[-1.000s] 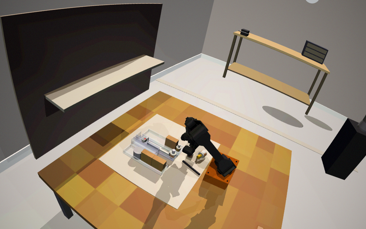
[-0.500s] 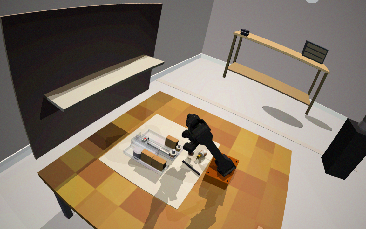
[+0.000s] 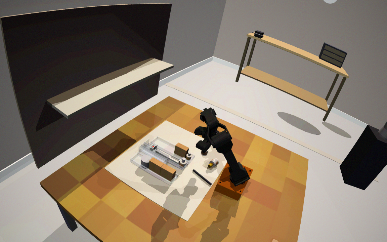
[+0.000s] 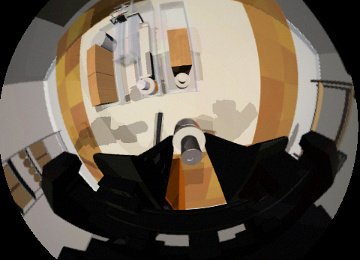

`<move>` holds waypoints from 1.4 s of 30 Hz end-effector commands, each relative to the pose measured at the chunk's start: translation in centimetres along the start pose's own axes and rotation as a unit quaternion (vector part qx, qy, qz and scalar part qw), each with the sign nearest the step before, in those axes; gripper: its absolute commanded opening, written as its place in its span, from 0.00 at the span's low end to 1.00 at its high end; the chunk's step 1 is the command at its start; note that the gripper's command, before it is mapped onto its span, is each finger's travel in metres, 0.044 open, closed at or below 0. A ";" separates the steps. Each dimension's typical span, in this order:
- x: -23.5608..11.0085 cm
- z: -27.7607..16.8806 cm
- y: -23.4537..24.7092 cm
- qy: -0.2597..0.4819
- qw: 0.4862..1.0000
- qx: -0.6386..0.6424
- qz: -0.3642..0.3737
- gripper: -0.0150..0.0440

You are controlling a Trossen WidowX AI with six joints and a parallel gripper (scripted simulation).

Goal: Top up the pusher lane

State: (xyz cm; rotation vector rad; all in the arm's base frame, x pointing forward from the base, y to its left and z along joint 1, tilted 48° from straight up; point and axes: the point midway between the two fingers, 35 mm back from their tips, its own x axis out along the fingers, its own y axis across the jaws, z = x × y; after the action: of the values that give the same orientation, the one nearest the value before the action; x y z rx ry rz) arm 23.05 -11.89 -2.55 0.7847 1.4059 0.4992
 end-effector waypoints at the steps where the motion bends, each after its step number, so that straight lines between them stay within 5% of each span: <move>1: 0.3 0.6 0.8 0.001 1.000 -0.003 -0.003 0.25; 18: 4.8 4.0 7.5 0.001 1.000 -0.007 0.003 0.25; 42: 7.3 4.5 7.6 0.001 1.000 -0.008 0.004 0.25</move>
State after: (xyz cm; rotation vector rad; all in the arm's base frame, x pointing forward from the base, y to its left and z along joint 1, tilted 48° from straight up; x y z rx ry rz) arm 29.14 -2.31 -1.98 0.7738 1.4038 0.5195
